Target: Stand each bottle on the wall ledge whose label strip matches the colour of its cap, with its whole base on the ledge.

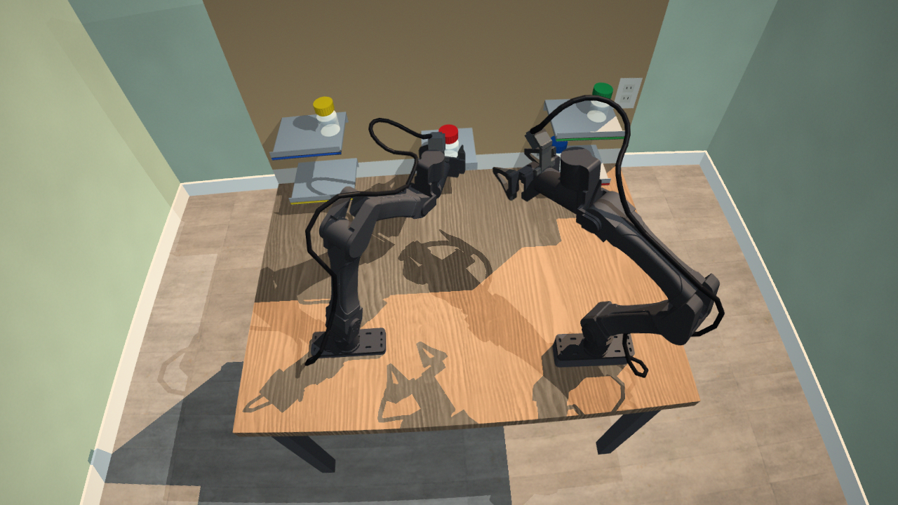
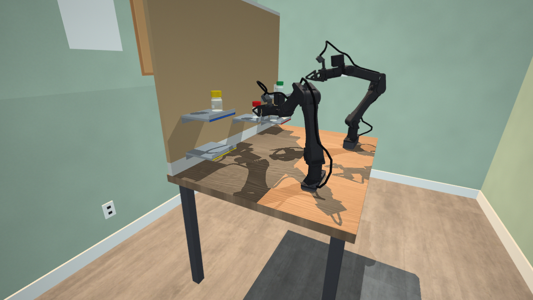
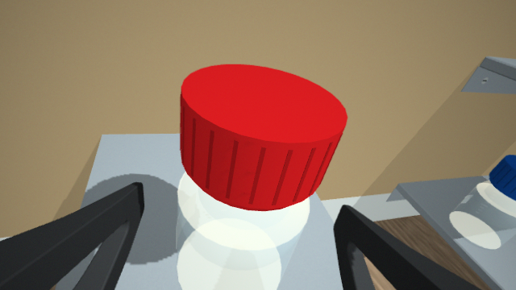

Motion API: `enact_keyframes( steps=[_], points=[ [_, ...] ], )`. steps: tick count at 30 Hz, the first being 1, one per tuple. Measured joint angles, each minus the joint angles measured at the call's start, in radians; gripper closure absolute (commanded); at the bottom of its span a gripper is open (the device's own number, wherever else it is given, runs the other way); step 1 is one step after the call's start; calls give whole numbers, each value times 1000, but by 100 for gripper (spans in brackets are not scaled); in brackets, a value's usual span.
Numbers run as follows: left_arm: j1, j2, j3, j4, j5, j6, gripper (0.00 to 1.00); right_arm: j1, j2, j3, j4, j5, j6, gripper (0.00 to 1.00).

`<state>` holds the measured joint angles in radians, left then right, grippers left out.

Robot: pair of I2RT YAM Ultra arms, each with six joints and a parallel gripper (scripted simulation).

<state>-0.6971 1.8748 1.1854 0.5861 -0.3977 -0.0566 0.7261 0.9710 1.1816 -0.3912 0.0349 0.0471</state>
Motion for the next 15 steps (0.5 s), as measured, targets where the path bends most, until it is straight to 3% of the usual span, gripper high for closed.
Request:
enact_keyframes(
  steps=[15],
  points=[
    [-13,-61,-96,24,-22,-7,13,0,0,0,0,0,0,0]
  ],
)
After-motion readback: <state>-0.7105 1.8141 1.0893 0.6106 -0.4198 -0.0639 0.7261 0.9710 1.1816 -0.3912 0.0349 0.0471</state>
